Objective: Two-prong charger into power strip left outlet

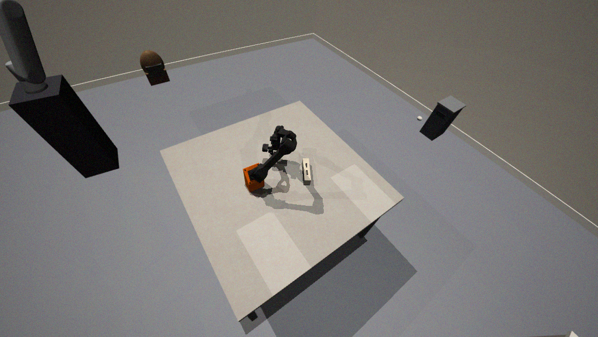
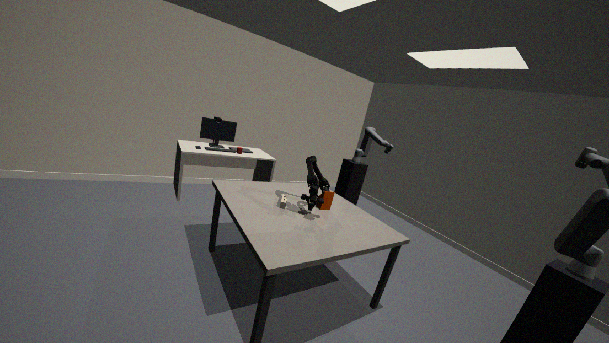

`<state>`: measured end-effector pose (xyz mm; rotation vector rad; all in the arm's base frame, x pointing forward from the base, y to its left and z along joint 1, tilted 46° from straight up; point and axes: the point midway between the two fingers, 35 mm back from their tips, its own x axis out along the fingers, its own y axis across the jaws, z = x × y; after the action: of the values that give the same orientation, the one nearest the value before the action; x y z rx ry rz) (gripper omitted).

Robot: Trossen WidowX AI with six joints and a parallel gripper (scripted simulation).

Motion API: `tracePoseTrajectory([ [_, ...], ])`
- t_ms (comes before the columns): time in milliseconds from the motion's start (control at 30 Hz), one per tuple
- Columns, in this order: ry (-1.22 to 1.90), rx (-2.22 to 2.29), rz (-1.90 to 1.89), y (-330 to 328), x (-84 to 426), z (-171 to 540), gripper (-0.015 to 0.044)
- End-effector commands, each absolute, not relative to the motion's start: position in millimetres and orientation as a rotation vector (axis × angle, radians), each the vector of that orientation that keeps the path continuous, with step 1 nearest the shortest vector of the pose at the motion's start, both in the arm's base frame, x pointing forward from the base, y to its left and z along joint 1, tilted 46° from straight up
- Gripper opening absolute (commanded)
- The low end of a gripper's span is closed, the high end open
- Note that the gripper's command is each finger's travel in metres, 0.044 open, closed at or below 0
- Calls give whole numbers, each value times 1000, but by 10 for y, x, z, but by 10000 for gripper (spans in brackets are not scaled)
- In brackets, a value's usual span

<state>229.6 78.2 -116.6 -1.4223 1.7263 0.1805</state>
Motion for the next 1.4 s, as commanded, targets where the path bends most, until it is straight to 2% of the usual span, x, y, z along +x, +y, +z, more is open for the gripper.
tracePoseTrajectory([
  [0,1707,-1338,95,727,2363,-1121,0],
  [1367,1465,-576,-616,64,2787,-780,0],
])
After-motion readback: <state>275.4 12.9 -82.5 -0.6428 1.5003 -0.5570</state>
